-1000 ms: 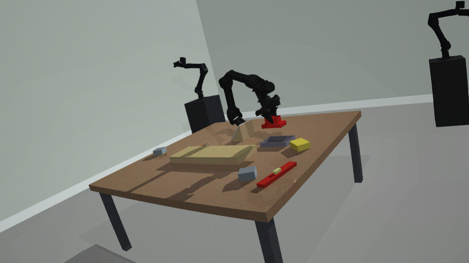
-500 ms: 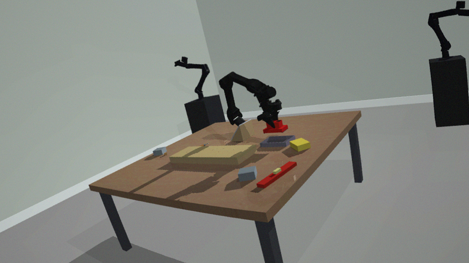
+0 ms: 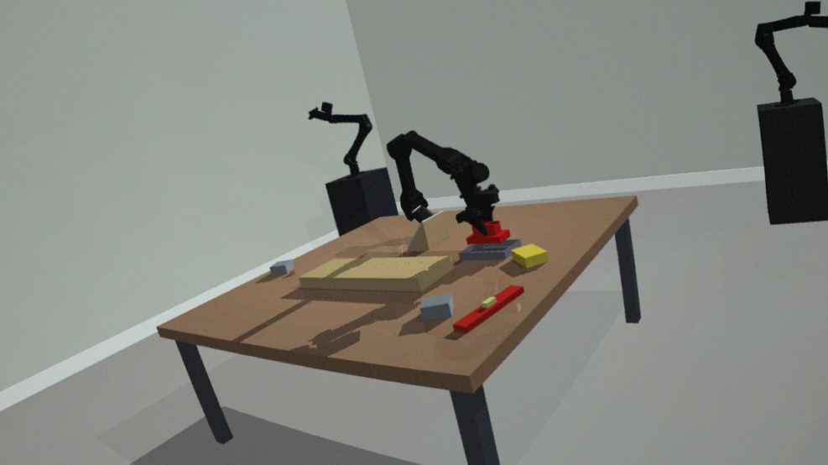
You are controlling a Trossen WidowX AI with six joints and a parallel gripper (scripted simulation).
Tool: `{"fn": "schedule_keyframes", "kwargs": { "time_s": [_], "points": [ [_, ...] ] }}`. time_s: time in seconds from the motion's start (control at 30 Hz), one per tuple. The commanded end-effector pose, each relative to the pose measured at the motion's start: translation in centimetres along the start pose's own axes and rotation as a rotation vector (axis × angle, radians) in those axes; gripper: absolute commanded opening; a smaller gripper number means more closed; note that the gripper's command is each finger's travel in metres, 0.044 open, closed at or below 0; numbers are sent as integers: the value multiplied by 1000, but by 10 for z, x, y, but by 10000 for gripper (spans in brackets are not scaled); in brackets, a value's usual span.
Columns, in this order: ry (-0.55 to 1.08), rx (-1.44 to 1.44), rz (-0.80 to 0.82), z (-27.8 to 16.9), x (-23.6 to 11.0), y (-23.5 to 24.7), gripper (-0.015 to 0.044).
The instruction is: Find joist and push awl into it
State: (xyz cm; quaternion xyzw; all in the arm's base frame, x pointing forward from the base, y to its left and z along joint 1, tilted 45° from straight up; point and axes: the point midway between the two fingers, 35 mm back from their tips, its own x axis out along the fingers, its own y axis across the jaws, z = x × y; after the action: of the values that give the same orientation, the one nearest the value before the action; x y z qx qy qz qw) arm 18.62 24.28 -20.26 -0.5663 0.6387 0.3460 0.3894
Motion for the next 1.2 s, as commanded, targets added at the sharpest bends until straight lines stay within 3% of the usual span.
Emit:
{"fn": "schedule_keyframes", "kwargs": {
  "time_s": [0.0,0.8,1.17],
  "points": [
    [-4,-4,-5,-2,7,-1,0],
    [-3,-4,-6,-13,39,0,0],
    [3,0,0,-13,37,1,289]
  ]
}}
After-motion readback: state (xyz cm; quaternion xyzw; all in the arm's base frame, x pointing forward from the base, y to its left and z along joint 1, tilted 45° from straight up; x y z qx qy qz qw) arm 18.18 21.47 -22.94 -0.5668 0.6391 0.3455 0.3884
